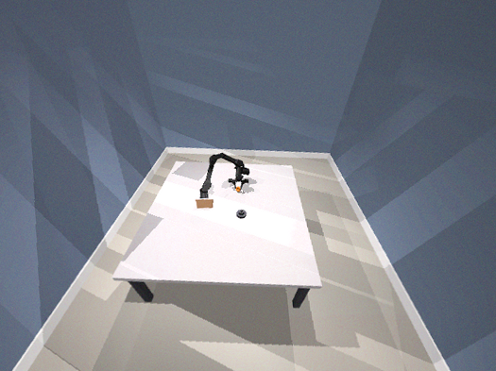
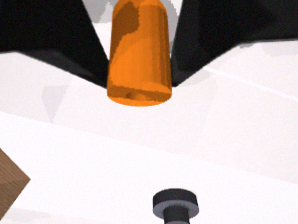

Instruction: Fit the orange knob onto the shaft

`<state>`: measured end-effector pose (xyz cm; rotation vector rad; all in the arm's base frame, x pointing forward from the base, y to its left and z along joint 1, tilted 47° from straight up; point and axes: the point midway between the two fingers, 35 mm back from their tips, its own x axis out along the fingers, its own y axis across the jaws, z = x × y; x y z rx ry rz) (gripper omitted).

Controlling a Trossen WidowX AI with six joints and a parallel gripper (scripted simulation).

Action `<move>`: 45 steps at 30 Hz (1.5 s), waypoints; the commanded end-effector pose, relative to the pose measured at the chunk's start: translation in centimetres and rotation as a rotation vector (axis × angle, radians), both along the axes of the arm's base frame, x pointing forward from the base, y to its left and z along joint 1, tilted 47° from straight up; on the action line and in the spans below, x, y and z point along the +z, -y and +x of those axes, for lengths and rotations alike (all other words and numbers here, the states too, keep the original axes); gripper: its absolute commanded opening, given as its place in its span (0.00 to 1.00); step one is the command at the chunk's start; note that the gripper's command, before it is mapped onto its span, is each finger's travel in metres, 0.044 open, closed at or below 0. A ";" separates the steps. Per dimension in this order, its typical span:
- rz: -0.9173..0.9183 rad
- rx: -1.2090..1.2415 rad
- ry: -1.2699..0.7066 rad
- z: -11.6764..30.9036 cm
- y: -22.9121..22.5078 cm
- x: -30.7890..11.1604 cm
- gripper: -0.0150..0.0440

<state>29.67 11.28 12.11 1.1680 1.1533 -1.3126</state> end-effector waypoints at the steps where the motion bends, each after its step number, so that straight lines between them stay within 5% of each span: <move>1: -0.071 -0.002 0.002 0.2 -0.4 0.4 0.56; 16: -0.315 0.008 -0.014 0.3 -1.7 1.2 0.56; 32: -0.292 0.006 -0.010 0.3 -2.0 1.7 0.56; 35: -0.300 0.012 -0.015 0.2 -1.8 1.4 0.69; 45: -0.300 0.012 -0.015 0.2 -1.8 1.4 0.69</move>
